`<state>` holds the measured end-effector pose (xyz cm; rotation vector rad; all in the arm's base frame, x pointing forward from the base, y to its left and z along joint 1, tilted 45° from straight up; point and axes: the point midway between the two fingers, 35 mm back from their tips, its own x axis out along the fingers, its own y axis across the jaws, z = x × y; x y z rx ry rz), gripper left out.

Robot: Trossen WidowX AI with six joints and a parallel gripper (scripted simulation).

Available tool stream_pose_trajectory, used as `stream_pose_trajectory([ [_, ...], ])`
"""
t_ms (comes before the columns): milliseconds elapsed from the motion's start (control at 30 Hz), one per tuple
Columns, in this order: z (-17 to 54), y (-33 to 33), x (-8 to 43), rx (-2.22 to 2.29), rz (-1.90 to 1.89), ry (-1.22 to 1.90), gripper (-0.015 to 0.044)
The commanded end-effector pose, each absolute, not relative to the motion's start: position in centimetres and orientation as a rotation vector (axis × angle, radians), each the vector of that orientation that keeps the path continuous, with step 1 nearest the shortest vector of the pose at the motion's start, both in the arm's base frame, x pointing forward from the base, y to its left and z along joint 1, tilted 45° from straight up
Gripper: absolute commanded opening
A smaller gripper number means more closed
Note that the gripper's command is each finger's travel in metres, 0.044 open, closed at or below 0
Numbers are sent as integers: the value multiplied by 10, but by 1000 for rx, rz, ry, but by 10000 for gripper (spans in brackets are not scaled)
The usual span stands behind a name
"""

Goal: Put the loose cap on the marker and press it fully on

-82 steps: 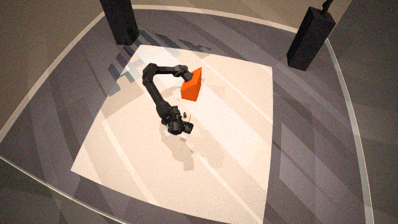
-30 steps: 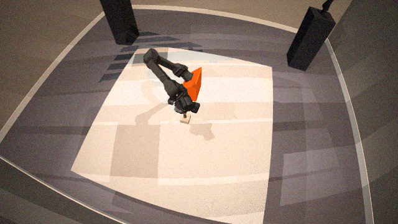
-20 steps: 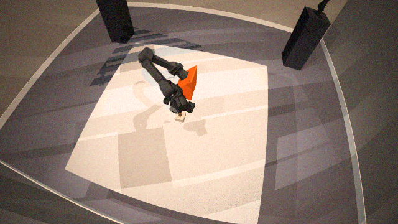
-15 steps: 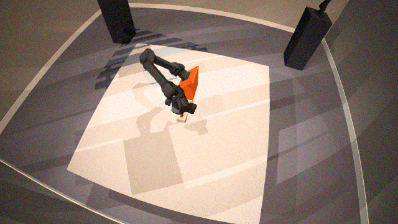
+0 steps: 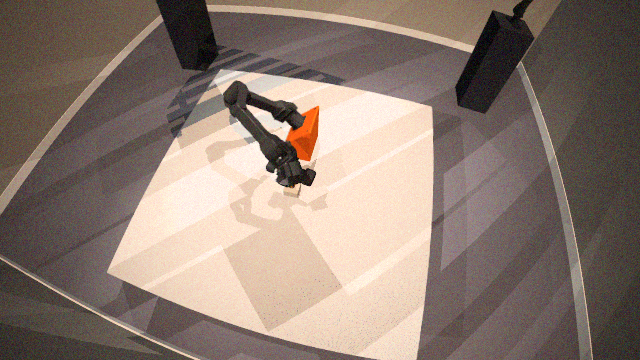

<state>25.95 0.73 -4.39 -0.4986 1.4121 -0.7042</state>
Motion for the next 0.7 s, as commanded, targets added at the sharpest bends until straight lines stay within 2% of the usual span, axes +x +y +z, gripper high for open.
stream_pose_trajectory([
  [0,-46,4,259,-506,-703,1412,0],
  [233,-46,4,259,-506,-703,1412,0],
  [667,-46,5,259,-500,-704,1413,341],
])
